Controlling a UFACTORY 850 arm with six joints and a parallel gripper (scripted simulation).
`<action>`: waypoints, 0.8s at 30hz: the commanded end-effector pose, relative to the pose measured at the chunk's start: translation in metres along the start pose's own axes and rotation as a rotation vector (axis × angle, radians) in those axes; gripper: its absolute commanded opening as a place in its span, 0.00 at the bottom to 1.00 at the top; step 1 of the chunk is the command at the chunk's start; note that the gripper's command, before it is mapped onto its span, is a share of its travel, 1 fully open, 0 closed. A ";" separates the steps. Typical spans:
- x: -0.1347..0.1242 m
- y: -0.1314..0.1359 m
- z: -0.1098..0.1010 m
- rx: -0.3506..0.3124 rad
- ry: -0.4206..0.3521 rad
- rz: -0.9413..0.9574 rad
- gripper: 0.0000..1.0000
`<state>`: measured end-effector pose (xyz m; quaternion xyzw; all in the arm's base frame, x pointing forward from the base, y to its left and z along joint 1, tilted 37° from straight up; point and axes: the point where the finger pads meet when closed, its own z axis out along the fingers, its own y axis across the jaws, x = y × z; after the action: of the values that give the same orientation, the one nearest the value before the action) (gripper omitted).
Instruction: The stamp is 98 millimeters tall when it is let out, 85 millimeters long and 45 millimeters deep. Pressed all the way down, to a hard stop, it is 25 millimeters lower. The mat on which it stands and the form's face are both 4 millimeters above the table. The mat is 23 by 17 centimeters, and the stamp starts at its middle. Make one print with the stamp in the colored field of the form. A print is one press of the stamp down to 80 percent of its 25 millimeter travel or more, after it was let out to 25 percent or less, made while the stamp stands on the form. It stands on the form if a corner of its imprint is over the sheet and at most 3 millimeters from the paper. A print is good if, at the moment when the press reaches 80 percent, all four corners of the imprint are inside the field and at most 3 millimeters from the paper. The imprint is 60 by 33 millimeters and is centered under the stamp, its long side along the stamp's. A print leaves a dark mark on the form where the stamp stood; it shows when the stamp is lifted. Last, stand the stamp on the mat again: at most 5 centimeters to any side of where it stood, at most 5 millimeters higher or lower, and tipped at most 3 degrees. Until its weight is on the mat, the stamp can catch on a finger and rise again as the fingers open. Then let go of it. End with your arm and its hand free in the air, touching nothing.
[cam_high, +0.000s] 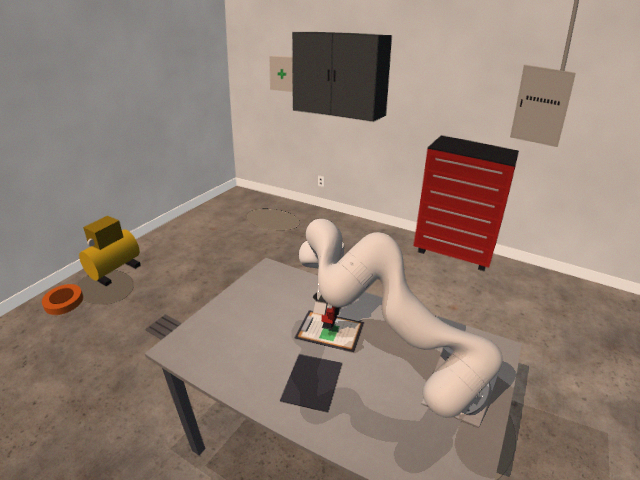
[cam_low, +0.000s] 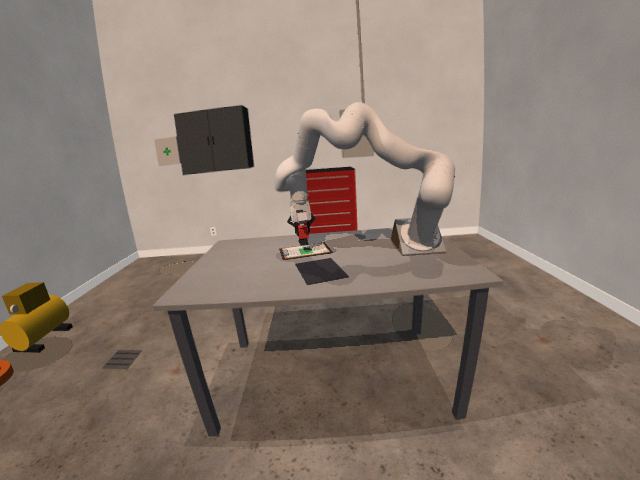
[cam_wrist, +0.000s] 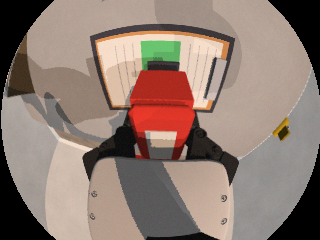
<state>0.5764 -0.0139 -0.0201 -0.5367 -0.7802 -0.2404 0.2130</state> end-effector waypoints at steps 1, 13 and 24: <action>-0.002 0.001 -0.001 -0.001 -0.001 0.000 0.28; 0.012 -0.003 -0.003 -0.001 -0.001 0.000 0.28; 0.016 -0.005 -0.003 -0.001 -0.001 0.000 0.28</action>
<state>0.5661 -0.0050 -0.0097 -0.5367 -0.7802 -0.2403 0.2134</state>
